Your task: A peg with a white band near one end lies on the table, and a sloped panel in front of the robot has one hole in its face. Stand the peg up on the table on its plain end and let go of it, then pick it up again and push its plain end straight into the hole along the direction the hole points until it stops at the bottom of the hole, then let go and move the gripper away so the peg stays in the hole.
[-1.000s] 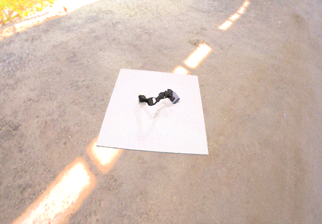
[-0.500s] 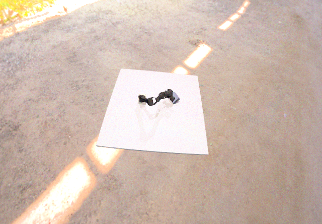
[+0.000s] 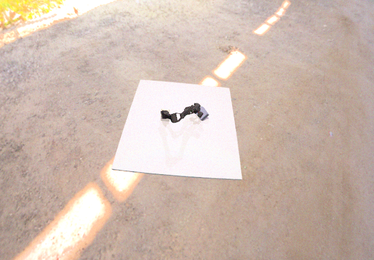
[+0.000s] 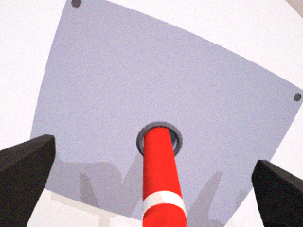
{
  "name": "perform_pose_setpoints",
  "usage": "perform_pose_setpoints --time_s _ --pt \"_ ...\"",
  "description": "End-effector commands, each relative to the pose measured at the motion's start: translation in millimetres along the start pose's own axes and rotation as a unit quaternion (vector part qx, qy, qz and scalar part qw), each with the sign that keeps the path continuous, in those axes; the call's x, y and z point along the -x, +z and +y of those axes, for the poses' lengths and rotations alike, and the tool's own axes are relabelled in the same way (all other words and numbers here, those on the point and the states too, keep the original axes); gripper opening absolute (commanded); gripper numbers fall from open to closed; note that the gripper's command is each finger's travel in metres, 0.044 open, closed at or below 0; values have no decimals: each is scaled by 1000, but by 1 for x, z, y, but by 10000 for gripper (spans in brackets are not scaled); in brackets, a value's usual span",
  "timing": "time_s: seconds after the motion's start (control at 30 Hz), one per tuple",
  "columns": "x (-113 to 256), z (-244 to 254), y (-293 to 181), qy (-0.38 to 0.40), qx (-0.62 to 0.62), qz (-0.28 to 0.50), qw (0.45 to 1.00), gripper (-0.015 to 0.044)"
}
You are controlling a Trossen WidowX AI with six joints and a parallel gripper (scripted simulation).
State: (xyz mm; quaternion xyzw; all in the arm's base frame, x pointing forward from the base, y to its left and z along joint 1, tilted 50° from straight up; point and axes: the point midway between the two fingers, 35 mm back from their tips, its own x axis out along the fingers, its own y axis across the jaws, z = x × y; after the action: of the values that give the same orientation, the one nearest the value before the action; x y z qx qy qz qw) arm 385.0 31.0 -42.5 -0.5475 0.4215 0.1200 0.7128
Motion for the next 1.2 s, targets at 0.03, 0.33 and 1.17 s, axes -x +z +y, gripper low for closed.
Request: perform_pose_setpoints --time_s 0.03,0.33,1.17 --pt "7 -2 0 -2 -3 2 1000 440" --pt "18 -3 2 0 -3 2 1000 440" --pt "49 -3 6 3 -1 2 1000 440"
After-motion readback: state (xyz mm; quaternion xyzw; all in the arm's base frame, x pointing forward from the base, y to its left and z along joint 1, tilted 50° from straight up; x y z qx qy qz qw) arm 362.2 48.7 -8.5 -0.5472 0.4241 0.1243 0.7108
